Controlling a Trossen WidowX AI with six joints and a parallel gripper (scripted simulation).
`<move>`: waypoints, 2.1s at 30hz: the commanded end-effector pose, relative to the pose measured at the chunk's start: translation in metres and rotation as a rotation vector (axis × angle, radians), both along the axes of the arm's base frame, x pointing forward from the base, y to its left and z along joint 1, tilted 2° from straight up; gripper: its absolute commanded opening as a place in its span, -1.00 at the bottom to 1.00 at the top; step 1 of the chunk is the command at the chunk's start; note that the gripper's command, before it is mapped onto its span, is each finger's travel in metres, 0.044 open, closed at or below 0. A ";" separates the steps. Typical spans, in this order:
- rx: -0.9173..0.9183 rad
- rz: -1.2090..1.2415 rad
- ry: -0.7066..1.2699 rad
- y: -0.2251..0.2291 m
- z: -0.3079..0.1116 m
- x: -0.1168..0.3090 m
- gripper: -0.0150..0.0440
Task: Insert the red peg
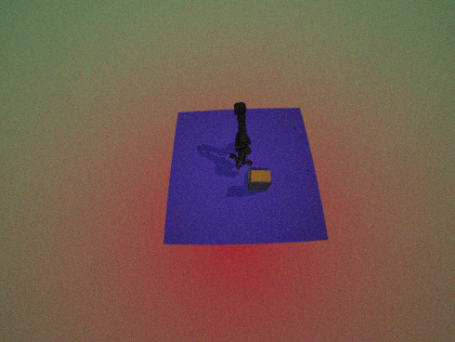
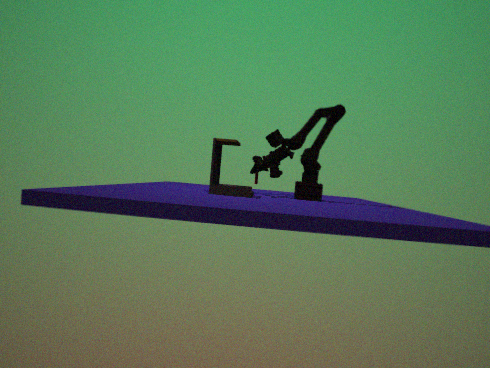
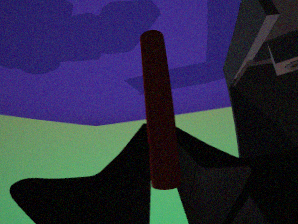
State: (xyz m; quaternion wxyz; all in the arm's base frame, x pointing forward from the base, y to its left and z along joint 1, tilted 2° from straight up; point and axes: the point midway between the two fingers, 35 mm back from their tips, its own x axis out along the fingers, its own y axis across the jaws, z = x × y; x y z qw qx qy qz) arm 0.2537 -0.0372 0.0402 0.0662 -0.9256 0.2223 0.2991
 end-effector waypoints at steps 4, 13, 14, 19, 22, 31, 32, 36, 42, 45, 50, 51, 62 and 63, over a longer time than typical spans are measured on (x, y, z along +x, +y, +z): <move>0.002 0.014 0.003 0.008 0.002 0.005 -0.49; 0.008 0.034 0.008 0.023 0.004 0.014 -0.49; 0.009 0.036 0.008 0.025 0.004 0.015 -0.49; 0.011 0.047 0.010 0.034 0.004 0.019 -0.49; 0.013 0.053 0.011 0.039 0.005 0.021 -0.49; 0.016 0.073 0.013 0.056 0.005 0.028 -0.49; 0.016 0.076 0.013 0.058 0.005 0.029 -0.49; 0.017 0.085 0.013 0.066 0.005 0.032 -0.49; 0.018 0.099 0.013 0.079 0.005 0.035 -0.49; 0.018 0.106 0.013 0.085 0.005 0.037 -0.49; 0.018 0.117 0.012 0.096 0.005 0.039 -0.49; 0.018 0.120 0.012 0.098 0.005 0.040 -0.49; 0.018 0.147 0.008 0.123 0.004 0.043 -0.49; 0.018 0.149 0.007 0.125 0.004 0.043 -0.49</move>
